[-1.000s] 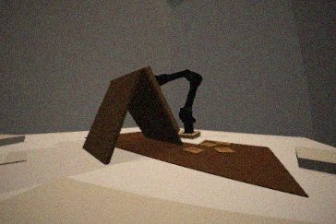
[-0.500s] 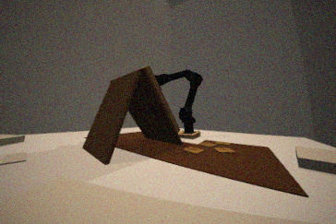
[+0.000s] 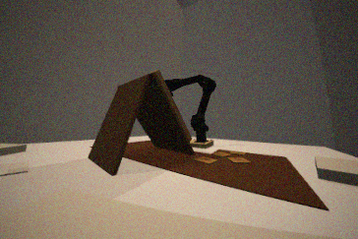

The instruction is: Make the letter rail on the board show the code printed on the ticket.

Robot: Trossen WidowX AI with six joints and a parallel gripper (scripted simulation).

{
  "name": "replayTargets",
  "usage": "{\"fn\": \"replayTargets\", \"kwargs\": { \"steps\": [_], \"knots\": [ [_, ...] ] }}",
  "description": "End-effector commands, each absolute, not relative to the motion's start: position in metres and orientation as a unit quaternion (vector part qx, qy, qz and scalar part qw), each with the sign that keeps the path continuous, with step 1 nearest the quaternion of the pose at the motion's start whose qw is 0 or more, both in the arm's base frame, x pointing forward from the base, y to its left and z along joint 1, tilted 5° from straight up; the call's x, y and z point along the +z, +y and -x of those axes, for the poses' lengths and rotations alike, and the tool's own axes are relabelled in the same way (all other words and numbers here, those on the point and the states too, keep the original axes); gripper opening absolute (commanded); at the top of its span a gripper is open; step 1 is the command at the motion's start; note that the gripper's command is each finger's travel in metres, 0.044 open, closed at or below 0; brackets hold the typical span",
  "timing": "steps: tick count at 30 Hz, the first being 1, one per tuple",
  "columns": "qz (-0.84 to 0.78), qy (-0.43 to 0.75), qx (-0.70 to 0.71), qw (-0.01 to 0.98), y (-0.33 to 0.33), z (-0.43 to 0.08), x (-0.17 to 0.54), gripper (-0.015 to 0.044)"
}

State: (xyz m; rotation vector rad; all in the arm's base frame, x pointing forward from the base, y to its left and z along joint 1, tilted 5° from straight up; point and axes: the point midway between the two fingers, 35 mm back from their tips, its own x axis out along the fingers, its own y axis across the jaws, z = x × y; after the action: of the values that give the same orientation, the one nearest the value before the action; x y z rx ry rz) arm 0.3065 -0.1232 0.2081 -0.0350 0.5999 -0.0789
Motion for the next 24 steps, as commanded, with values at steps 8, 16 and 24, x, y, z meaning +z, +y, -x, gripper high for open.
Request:
{"fn": "replayTargets", "kwargs": {
  "steps": [8,16,24],
  "knots": [
    [0.014,0.297,-0.041,0.954,-0.117,-0.306,0.205,0.0000],
    [0.014,0.297,-0.040,0.954,-0.112,-0.306,0.205,0.0000],
    [0.014,0.296,-0.040,0.954,-0.108,-0.307,0.204,0.0000]
  ]
}}
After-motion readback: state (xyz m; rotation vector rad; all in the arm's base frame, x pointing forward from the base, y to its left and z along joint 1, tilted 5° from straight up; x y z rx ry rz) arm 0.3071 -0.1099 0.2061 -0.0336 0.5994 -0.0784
